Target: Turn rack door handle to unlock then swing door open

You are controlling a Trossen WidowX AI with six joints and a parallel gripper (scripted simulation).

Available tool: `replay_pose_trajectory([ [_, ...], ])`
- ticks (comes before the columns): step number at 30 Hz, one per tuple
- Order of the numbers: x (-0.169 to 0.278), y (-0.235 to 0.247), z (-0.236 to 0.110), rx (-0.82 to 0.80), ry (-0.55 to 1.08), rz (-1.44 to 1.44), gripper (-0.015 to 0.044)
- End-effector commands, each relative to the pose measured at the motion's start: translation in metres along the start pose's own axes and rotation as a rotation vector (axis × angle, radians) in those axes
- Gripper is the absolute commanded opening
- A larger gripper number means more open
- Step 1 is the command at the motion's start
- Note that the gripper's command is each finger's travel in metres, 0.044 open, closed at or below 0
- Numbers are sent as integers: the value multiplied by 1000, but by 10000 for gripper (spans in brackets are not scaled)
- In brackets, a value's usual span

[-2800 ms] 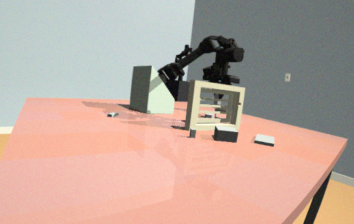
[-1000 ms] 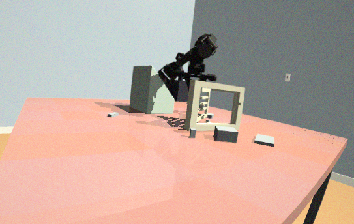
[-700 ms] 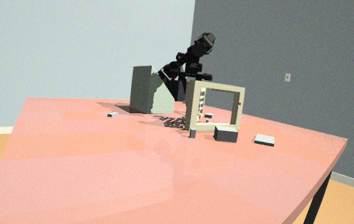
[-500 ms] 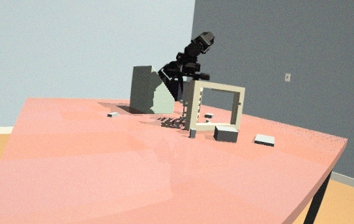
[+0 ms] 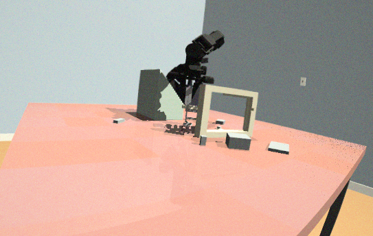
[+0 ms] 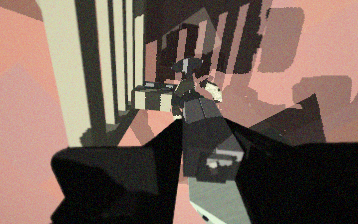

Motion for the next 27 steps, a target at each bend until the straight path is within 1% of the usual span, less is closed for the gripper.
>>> replay_pose_trajectory([
  [1, -3, -6, 1, -5, -4, -72, 25],
  [27, -34, -59, 0, -2, -6, -441, 25],
])
Point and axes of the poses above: the point midway between the two fingers, 35 mm back from their tips, its own z axis out along the fingers, its own y axis across the jaws, x = y × z, the point moved 7 cm from there along -z, back along the fingers, and after that the axes turned 8 degrees about z, right-handed, at the moved point
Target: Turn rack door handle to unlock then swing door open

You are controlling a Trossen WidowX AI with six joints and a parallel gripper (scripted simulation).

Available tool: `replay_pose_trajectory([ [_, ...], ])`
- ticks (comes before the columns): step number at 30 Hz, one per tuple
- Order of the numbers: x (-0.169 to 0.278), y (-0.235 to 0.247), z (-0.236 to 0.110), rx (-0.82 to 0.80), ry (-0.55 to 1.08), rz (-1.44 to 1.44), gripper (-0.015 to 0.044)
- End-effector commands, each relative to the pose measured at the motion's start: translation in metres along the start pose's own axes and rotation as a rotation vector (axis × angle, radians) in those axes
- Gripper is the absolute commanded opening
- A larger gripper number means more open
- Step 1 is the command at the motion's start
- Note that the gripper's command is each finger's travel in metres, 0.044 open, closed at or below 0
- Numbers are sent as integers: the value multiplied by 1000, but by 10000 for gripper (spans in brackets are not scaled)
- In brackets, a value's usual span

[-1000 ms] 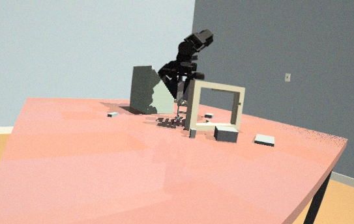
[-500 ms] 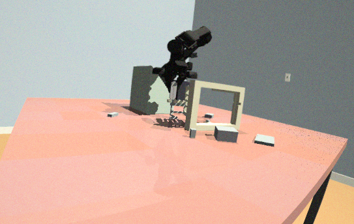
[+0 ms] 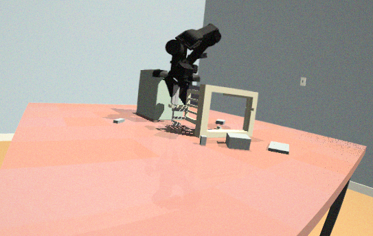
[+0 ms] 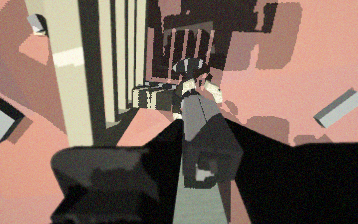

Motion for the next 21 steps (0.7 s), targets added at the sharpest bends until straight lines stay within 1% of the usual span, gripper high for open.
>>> replay_pose_trajectory([
  [1, -3, -7, 0, 0, 0, -72, 25],
  [18, -5, -13, 0, 0, 0, -106, 25],
  [21, -5, -13, 0, 0, 0, -106, 104],
])
Point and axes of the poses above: the point midway between the two fingers, 35 mm back from their tips, its own z axis out along the fingers, its own y axis across the jaws, x = y × z, the point moved 7 cm from there along -z, back along the fingers, and after that the axes turned 8 degrees about z, right-handed, at the moved point
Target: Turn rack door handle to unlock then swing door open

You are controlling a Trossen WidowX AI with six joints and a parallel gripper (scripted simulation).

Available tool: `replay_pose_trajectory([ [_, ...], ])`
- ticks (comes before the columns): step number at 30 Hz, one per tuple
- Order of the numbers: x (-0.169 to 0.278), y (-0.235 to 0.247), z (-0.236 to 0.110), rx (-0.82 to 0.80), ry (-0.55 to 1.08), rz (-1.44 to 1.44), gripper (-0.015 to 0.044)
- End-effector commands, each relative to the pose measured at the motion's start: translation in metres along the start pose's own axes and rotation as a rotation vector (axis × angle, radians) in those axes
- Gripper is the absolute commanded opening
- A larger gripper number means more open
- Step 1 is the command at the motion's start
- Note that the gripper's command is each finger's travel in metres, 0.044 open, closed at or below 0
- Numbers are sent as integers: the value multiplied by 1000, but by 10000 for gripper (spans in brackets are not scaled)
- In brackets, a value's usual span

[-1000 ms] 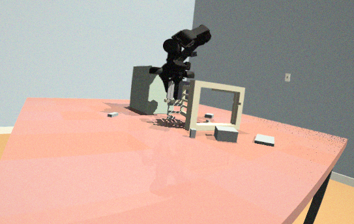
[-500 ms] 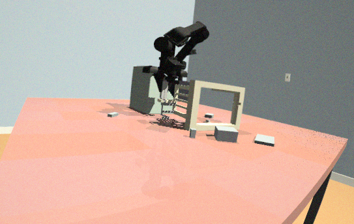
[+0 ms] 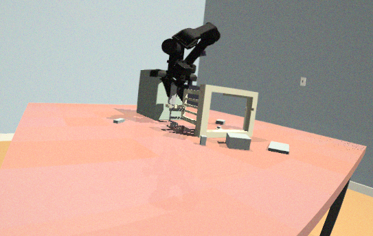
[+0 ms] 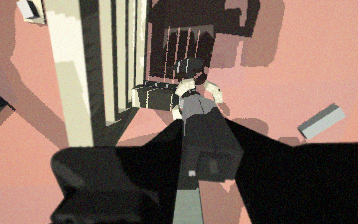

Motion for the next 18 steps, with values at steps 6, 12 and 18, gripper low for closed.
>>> replay_pose_trajectory([
  [6, 0, 0, 0, 0, 1, -17, 261],
  [12, -1, 0, -4, 1, 1, -17, 297],
  [18, -2, -1, -14, 2, 1, -17, 297],
])
Point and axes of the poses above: the point midway between the two fingers, 35 mm back from their tips, its own z axis out along the fingers, its own y axis across the jaws, x = y × z, the point moved 7 cm from there along -z, back along the fingers, and after that the axes turned 8 degrees about z, right-handed, at the moved point
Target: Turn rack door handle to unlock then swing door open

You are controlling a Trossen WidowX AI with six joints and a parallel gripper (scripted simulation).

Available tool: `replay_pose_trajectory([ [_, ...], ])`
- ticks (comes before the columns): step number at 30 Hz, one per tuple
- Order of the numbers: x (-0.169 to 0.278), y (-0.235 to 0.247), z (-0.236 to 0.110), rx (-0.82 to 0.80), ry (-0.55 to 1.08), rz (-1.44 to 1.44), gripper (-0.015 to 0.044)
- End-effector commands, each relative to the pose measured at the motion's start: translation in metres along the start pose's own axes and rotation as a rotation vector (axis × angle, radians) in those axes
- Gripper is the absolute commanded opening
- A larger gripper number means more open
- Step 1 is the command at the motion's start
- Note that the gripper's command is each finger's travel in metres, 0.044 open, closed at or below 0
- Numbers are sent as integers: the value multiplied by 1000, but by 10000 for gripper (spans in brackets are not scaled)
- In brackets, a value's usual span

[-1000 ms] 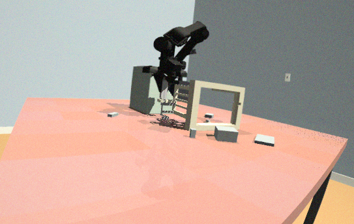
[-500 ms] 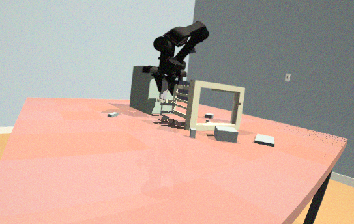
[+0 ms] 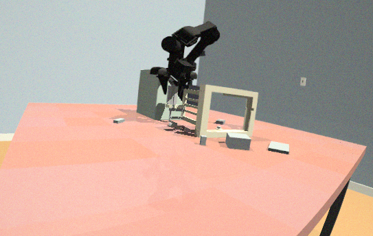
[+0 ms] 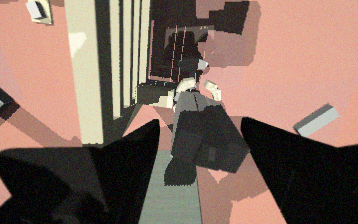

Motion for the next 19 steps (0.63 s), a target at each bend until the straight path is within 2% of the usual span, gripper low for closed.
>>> replay_pose_trajectory([
  [1, -1, 0, -7, 6, 0, -7, 297],
  [19, -1, -1, -38, 8, 0, -6, 297],
])
Point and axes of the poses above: the point midway between the two fingers, 35 mm back from their tips, its own z axis out along the fingers, its own y axis across the jaws, x = y × z, the point moved 7 cm from there along -z, back along the fingers, and after that the axes turned 8 degrees about z, right-handed, at the moved point
